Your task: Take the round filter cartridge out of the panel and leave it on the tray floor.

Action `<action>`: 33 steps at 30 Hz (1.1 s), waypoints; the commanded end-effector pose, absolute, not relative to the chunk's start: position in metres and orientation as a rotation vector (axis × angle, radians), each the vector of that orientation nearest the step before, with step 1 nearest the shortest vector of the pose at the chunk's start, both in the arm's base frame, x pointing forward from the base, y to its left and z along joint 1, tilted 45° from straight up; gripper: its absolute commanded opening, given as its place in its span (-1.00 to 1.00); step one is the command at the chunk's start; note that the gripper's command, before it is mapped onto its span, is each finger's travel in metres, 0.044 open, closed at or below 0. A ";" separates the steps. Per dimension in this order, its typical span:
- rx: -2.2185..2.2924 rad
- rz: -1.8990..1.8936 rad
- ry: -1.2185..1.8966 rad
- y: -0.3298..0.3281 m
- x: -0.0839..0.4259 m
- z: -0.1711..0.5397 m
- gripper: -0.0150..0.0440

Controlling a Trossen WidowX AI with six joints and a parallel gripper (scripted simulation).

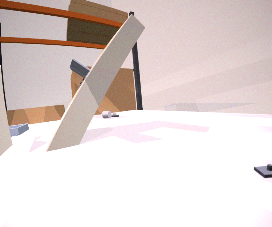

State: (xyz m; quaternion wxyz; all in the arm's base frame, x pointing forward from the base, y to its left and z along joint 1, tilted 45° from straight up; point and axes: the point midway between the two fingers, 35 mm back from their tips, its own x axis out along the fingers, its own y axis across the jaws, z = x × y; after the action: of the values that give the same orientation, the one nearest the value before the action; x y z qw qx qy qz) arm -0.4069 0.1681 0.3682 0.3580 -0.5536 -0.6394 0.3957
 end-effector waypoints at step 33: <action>0.699 1.603 -0.986 0.042 -0.133 0.642 -0.18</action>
State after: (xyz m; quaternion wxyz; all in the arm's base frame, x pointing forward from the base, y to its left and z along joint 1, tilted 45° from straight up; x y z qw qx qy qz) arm -0.1729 0.0436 0.6317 0.5263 0.2281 -0.4482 0.6856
